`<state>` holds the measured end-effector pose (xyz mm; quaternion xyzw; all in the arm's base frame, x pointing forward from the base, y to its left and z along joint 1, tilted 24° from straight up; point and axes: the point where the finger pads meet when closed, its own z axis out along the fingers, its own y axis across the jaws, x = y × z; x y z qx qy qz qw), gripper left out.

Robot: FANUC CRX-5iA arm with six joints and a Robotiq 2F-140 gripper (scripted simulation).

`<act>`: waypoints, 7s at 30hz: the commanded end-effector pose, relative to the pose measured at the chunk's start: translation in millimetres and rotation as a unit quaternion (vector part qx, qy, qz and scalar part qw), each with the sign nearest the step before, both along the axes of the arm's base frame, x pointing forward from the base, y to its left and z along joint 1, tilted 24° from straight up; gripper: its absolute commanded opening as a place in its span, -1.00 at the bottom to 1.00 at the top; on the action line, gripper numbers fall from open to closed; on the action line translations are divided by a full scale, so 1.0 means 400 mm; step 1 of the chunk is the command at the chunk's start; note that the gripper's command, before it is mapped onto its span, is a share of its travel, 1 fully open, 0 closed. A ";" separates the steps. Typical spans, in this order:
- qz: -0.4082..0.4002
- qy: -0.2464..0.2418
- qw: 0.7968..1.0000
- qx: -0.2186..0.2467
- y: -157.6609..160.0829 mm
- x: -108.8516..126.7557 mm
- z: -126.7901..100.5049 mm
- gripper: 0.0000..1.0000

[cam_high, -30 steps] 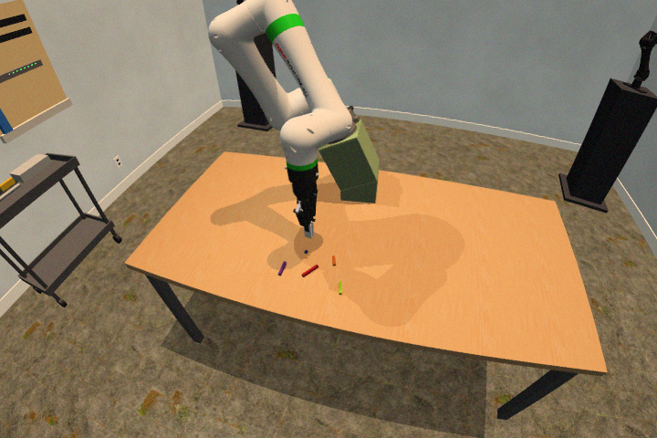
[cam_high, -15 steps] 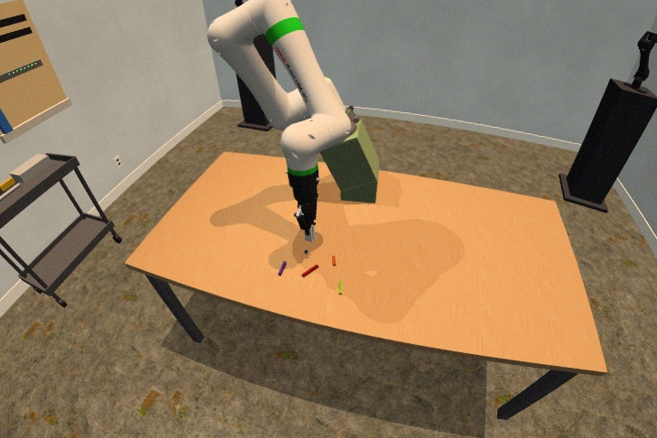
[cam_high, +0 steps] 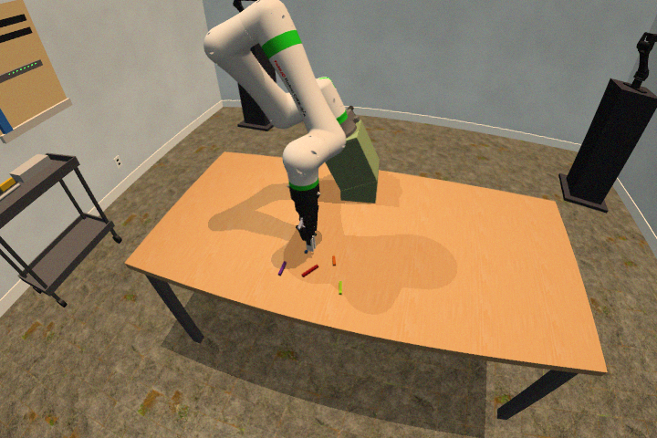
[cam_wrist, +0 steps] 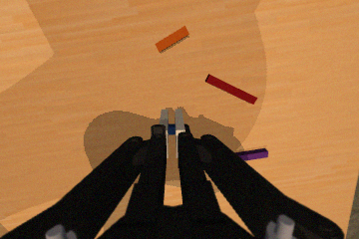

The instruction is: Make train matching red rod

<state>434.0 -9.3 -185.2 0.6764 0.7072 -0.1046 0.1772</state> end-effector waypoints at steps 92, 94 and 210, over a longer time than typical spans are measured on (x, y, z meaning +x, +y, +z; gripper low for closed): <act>0.001 -0.004 1.000 -0.001 -0.029 0.012 -0.064 -0.94; 0.001 -0.004 1.000 -0.001 -0.029 0.012 -0.064 -0.94; -0.318 -0.140 0.937 0.038 0.276 0.157 0.048 1.00</act>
